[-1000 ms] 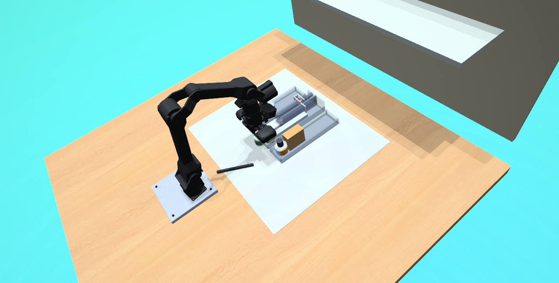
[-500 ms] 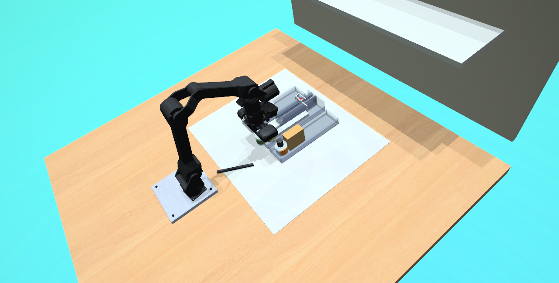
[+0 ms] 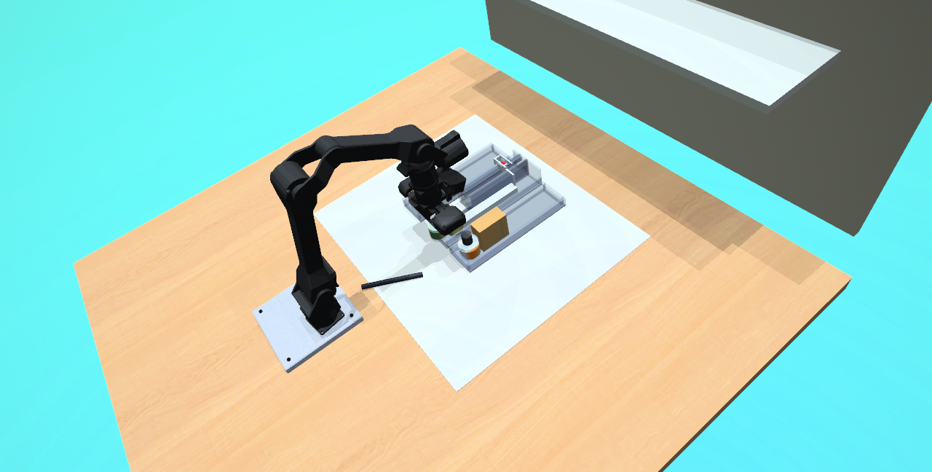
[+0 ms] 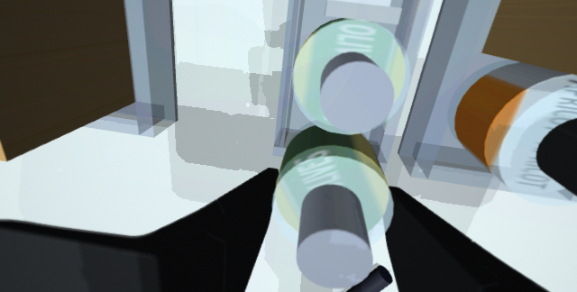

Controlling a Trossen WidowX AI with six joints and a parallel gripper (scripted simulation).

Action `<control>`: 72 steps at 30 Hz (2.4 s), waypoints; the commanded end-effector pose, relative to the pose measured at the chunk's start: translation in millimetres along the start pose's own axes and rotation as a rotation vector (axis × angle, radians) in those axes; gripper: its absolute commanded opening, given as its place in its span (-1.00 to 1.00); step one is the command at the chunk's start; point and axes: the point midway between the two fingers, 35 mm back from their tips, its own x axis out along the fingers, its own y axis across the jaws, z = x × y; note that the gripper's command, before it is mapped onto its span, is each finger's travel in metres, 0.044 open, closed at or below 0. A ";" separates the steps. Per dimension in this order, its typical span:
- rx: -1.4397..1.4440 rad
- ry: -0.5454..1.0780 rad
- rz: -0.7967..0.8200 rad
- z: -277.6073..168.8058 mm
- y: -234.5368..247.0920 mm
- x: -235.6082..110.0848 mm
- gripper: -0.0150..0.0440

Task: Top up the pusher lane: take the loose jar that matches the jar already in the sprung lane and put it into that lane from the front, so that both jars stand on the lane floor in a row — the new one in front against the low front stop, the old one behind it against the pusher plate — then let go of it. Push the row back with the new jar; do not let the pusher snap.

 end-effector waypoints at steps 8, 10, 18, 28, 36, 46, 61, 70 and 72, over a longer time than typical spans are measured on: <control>0.002 -0.025 -0.001 13.3 -0.2 -2.8 -0.49; 0.002 -0.025 -0.001 14.2 -0.2 -2.9 -0.49; 0.002 -0.026 -0.001 17.8 -0.2 -3.6 -0.49; 0.002 -0.026 -0.001 22.3 -0.2 -4.5 -0.49; 0.002 -0.026 -0.001 25.7 -0.2 -5.8 -0.49; 0.002 -0.027 -0.001 29.8 -0.3 -7.5 -0.49; 0.002 -0.027 -0.001 30.0 -0.3 -7.6 -0.49; 0.002 -0.027 -0.001 30.0 -0.3 -7.6 -0.49; 0.002 -0.027 -0.001 30.0 -0.3 -7.6 -0.49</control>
